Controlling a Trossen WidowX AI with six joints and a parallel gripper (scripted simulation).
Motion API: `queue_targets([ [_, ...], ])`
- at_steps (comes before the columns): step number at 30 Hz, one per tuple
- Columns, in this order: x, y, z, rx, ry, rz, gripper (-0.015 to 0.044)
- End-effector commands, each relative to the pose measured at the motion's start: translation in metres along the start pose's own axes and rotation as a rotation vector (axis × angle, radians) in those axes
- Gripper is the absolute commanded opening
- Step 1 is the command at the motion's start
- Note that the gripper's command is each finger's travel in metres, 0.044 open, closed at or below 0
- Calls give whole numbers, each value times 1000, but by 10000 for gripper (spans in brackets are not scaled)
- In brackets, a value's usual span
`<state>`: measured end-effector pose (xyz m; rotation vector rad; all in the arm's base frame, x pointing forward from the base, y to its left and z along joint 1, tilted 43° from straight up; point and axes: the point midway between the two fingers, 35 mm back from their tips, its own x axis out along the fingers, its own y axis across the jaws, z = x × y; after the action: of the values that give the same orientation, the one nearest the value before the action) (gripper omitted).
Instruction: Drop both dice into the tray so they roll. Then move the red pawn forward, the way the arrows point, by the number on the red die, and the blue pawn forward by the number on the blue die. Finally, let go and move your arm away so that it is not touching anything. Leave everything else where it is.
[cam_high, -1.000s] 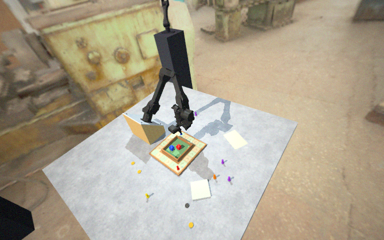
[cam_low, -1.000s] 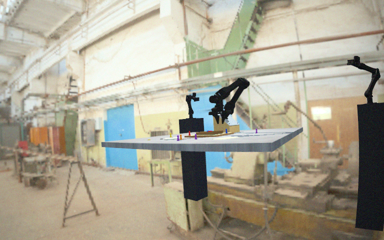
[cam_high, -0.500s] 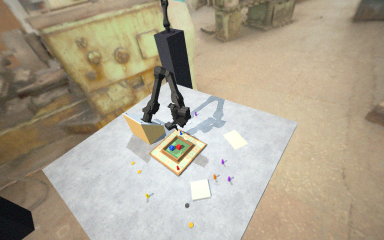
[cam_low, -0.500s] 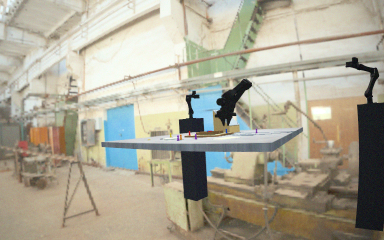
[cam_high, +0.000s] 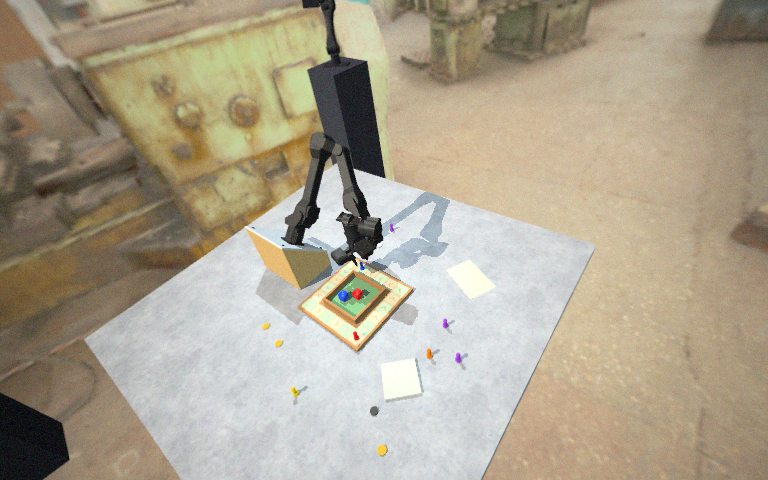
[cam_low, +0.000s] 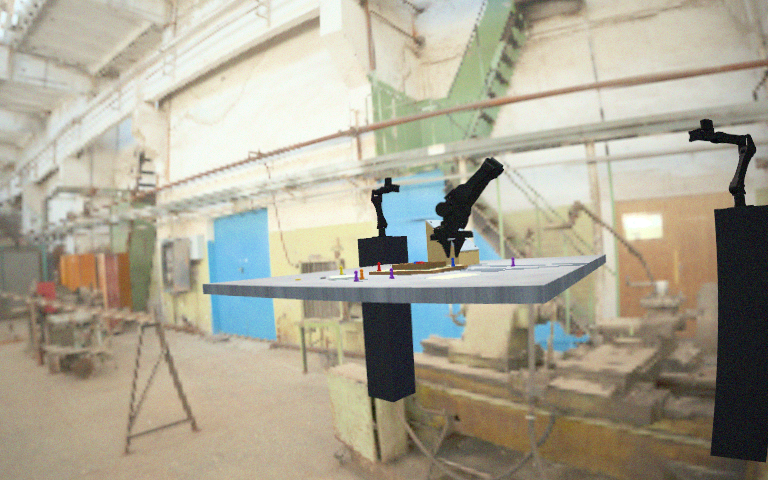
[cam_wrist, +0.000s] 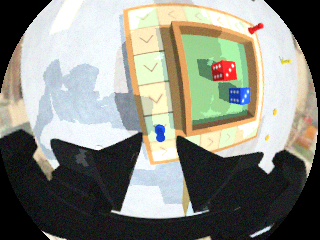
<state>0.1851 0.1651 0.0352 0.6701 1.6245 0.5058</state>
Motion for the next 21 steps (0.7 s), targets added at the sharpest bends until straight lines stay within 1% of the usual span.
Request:
queue_targets([
  [1, 8, -2, -2, 6, 4, -6, 200],
  [14, 25, -2, -4, 6, 5, -3, 200],
  [19, 25, -2, -4, 6, 5, -3, 69],
  [21, 25, -2, -4, 6, 5, -3, 55],
])
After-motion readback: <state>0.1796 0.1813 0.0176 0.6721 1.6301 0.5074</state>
